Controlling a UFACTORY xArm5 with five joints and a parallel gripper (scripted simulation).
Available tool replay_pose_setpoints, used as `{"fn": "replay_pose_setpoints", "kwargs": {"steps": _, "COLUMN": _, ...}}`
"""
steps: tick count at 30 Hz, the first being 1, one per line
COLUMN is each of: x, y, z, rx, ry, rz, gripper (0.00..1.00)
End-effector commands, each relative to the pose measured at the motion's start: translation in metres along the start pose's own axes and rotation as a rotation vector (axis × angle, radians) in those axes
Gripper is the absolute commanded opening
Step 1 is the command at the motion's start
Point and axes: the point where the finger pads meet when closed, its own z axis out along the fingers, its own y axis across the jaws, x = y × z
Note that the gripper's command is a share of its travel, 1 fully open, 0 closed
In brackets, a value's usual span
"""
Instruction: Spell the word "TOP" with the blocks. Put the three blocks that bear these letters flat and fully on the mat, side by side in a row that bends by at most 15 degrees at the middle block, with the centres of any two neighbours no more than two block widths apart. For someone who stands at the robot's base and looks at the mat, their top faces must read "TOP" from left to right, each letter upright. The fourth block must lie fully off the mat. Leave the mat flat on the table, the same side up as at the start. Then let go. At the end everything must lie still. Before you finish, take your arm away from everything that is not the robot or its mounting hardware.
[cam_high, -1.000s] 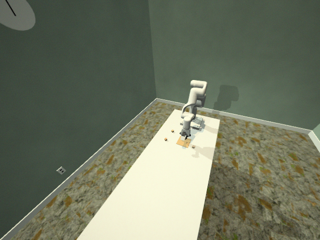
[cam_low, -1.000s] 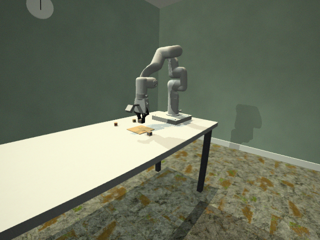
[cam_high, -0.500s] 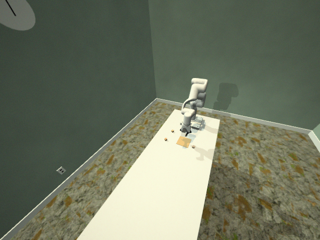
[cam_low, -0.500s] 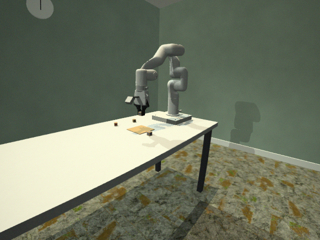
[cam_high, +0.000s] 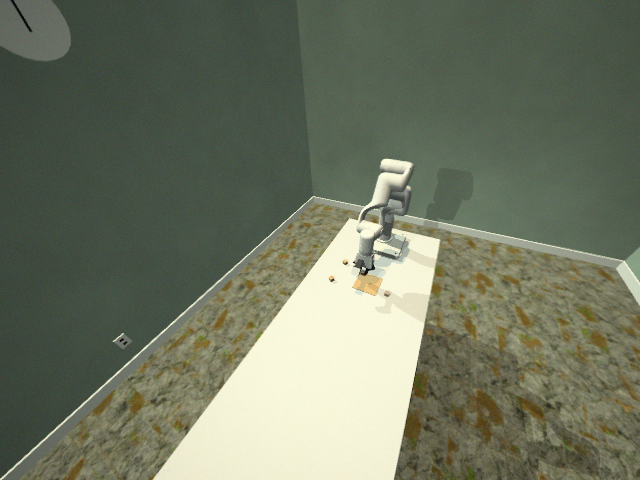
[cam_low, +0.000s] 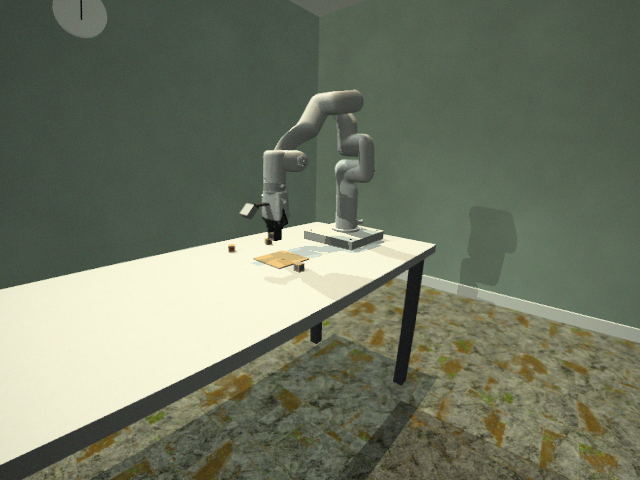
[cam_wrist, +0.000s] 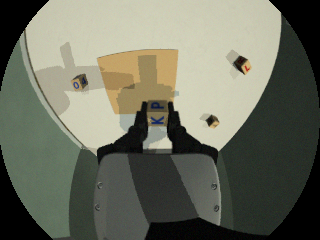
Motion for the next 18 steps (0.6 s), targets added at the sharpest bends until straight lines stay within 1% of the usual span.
{"fn": "replay_pose_setpoints", "kwargs": {"steps": 1, "x": 0.0053, "y": 0.0022, "z": 0.0013, "rx": 0.000, "ry": 0.012, "rz": 0.009, "gripper": 0.21}}
{"fn": "replay_pose_setpoints", "kwargs": {"steps": 4, "x": 0.0054, "y": 0.0021, "z": 0.0017, "rx": 0.000, "ry": 0.034, "rz": 0.010, "gripper": 0.21}}
{"fn": "replay_pose_setpoints", "kwargs": {"steps": 6, "x": 0.0053, "y": 0.0020, "z": 0.0020, "rx": 0.000, "ry": 0.064, "rz": 0.010, "gripper": 0.21}}
{"fn": "replay_pose_setpoints", "kwargs": {"steps": 8, "x": 0.0050, "y": 0.0018, "z": 0.0021, "rx": 0.000, "ry": 0.108, "rz": 0.010, "gripper": 0.21}}
{"fn": "replay_pose_setpoints", "kwargs": {"steps": 12, "x": 0.0043, "y": 0.0010, "z": 0.0027, "rx": 0.000, "ry": 0.226, "rz": 0.012, "gripper": 0.21}}
{"fn": "replay_pose_setpoints", "kwargs": {"steps": 15, "x": 0.0035, "y": 0.0006, "z": 0.0025, "rx": 0.001, "ry": 0.289, "rz": 0.013, "gripper": 0.21}}
{"fn": "replay_pose_setpoints", "kwargs": {"steps": 17, "x": 0.0035, "y": 0.0006, "z": 0.0025, "rx": 0.001, "ry": 0.289, "rz": 0.013, "gripper": 0.21}}
{"fn": "replay_pose_setpoints", "kwargs": {"steps": 18, "x": 0.0034, "y": 0.0013, "z": 0.0030, "rx": 0.000, "ry": 0.329, "rz": 0.013, "gripper": 0.21}}
